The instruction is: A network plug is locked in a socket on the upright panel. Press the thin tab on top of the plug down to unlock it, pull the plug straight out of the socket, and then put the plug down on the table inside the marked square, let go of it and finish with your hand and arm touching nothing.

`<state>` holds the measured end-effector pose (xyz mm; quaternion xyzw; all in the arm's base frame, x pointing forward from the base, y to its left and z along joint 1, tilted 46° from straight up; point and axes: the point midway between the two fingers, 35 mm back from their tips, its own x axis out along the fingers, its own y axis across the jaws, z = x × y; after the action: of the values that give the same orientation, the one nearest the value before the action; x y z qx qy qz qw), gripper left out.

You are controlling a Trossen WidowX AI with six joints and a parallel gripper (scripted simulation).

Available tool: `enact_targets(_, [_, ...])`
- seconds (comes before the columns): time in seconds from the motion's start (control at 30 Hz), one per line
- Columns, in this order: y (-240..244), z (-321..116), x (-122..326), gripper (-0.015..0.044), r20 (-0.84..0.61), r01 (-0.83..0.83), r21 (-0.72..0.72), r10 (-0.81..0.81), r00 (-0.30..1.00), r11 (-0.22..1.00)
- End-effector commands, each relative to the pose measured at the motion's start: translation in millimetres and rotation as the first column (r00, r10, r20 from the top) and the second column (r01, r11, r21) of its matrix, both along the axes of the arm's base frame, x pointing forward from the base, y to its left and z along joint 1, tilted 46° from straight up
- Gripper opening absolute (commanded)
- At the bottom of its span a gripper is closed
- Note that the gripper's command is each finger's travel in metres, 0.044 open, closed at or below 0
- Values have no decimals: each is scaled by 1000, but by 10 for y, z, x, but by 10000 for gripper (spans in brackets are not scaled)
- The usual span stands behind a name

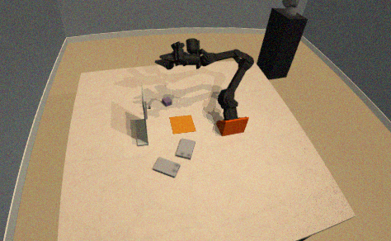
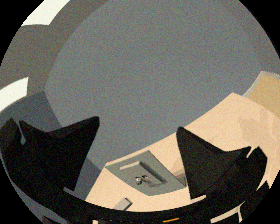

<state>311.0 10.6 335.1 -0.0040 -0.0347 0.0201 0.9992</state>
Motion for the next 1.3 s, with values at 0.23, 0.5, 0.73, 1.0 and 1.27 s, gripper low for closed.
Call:
enact_targets(0.23, [-25, -357, -8, 190, -44, -4, 124, 9, 999, 992])
enact_targets(0.5, [-55, -800, -58, 156, -98, 6, 276, 22, 995, 961])
enact_targets(0.73, [-78, -1185, -137, 156, -143, 28, 405, 33, 989, 914])
enact_targets(1.0, [-100, -1617, -267, 156, -193, 67, 541, 47, 980, 838])
enact_targets(1.27, [-115, -2035, -439, 156, -240, 118, 662, 60, 969, 740])
